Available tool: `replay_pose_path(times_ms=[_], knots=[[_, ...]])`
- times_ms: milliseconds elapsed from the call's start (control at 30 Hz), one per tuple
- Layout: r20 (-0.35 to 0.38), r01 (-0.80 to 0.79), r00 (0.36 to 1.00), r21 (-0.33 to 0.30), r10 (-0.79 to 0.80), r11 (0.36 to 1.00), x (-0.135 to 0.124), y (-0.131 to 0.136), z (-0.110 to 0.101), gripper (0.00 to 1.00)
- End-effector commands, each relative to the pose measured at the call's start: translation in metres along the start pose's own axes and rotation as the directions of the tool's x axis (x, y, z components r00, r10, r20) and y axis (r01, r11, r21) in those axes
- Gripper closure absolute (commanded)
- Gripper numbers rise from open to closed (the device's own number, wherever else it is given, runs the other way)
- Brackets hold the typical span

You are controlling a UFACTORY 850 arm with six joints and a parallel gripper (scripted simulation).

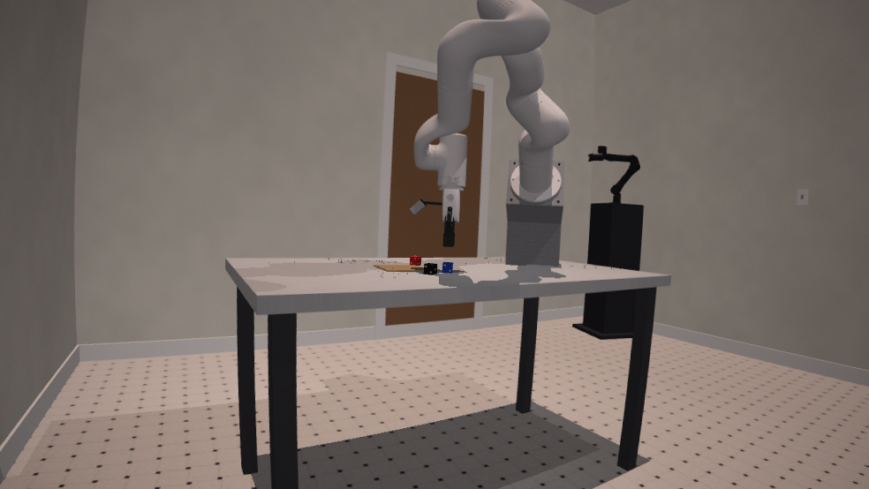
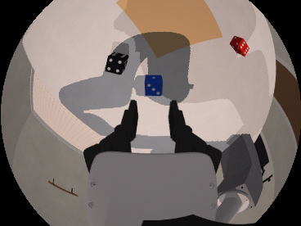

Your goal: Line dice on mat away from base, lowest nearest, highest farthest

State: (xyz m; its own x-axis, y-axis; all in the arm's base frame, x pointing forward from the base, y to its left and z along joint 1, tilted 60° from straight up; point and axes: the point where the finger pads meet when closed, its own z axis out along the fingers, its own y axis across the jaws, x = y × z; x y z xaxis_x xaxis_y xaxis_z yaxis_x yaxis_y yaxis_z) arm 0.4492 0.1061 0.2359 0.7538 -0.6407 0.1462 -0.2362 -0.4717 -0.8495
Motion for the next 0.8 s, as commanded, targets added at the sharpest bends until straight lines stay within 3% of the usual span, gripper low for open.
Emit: replay_pose_path(times_ms=[0,767], knots=[[-0.001,0.0,1.0,0.0,0.0,1.0,0.0,0.0,0.005,0.53],[-0.001,0.0,1.0,0.0,0.0,1.0,0.0,0.0,0.036,0.53]])
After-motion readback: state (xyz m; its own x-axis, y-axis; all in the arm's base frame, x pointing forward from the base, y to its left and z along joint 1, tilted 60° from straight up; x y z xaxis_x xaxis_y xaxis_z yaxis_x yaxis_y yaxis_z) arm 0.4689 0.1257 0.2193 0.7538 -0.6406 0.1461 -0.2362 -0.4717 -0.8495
